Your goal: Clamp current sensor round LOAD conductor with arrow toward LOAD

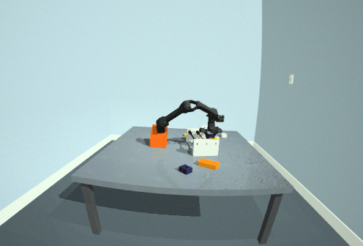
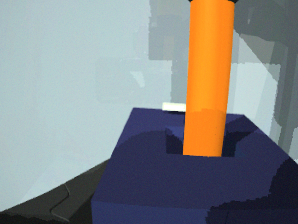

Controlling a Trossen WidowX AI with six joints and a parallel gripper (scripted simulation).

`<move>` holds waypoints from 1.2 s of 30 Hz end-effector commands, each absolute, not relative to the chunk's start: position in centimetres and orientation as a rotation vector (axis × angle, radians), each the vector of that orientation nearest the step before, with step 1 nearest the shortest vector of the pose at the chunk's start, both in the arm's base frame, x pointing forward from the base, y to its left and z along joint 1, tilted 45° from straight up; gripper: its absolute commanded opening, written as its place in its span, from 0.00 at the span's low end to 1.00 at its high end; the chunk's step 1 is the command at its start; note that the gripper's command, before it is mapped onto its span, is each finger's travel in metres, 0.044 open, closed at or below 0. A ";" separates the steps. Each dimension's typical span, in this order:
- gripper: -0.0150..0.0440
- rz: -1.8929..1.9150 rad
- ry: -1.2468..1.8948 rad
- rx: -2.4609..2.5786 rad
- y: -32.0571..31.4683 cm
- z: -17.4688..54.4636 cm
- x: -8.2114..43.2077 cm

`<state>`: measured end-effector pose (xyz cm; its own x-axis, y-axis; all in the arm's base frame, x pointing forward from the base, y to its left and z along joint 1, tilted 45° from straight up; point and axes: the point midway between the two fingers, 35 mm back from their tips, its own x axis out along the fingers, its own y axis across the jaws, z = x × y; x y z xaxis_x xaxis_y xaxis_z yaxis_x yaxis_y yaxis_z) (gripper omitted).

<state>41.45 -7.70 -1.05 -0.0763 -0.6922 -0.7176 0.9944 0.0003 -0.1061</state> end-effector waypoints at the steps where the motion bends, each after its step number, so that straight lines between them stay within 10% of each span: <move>1: 0.25 -1.517 0.711 0.555 -7.7 -1.0 41.5; 9: 0.25 -1.518 0.711 0.555 -8.0 -1.4 41.4; 19: 0.69 -1.517 0.711 0.556 -7.7 -1.1 41.4; 36: 0.69 -1.517 0.711 0.556 -7.7 -1.1 41.4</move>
